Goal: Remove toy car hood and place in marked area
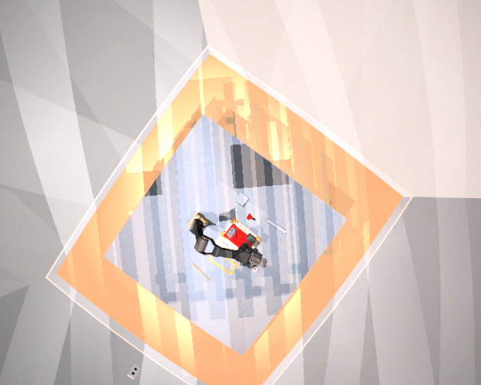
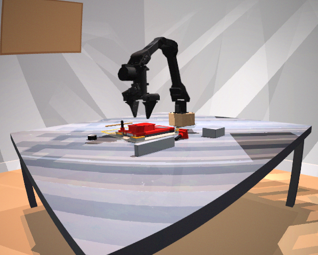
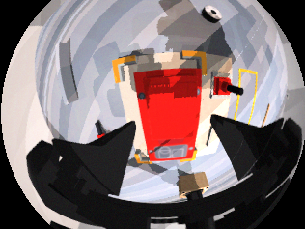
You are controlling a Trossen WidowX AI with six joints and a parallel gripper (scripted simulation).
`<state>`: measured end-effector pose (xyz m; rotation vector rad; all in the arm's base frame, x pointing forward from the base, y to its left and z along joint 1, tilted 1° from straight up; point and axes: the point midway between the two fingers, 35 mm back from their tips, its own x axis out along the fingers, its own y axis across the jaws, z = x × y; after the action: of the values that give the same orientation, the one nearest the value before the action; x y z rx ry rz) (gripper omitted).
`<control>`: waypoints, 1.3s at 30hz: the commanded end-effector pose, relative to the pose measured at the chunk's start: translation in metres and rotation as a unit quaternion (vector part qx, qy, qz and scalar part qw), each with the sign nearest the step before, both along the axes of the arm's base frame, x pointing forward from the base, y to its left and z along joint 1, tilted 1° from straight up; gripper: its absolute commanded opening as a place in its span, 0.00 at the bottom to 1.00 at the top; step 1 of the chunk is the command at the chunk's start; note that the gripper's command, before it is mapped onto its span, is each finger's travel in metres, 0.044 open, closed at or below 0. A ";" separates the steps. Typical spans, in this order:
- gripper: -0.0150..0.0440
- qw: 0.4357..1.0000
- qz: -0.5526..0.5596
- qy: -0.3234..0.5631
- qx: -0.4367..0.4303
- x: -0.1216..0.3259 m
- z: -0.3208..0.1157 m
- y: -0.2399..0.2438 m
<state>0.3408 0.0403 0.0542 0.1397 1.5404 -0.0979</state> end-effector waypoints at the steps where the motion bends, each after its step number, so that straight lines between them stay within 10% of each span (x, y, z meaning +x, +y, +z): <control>1: 1.00 1.000 -0.001 0.002 -0.002 0.000 -0.004 -0.001; 39: 1.00 1.000 -0.001 0.002 -0.002 0.000 -0.024 -0.001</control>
<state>0.3411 0.0402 0.0326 0.1409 1.5413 -0.0994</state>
